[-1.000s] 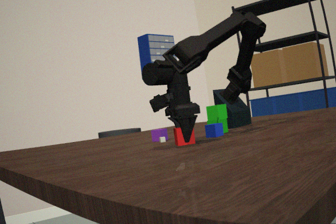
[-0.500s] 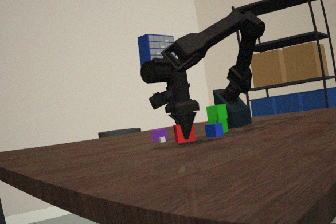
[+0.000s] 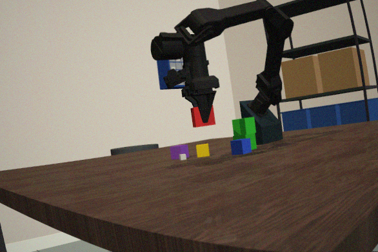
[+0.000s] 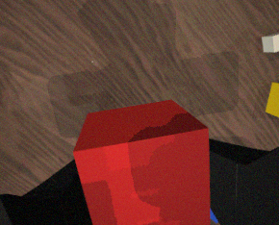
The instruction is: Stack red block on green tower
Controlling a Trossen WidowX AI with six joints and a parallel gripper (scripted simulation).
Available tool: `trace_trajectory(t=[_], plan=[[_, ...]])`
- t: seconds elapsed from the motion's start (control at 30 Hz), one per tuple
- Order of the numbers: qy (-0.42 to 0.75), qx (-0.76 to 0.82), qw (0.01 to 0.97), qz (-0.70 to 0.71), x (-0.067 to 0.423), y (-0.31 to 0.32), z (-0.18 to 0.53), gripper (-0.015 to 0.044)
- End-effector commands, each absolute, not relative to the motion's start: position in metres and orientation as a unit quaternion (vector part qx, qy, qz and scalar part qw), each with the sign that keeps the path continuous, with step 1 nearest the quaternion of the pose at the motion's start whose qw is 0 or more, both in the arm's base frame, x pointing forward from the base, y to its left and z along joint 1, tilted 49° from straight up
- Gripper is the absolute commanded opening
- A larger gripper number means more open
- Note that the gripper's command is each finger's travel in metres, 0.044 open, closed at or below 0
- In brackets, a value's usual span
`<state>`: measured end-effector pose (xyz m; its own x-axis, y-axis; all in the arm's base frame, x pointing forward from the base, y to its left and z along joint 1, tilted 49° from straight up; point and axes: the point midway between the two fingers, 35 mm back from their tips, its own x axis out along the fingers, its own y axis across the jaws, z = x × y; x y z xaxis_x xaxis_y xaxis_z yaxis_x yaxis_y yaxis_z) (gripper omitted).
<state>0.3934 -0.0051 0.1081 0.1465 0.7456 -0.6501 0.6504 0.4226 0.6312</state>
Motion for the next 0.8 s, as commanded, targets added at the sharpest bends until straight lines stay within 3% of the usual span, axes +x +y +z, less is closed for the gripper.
trace_trajectory(t=[0.0,0.37,0.77], plan=[[0.650,0.533,0.539,0.044,0.391,-0.019,0.120,0.0000],[0.651,0.533,0.539,0.043,0.387,-0.027,0.128,0.0000],[0.652,0.532,0.540,0.038,0.342,-0.037,0.124,0.0000]])
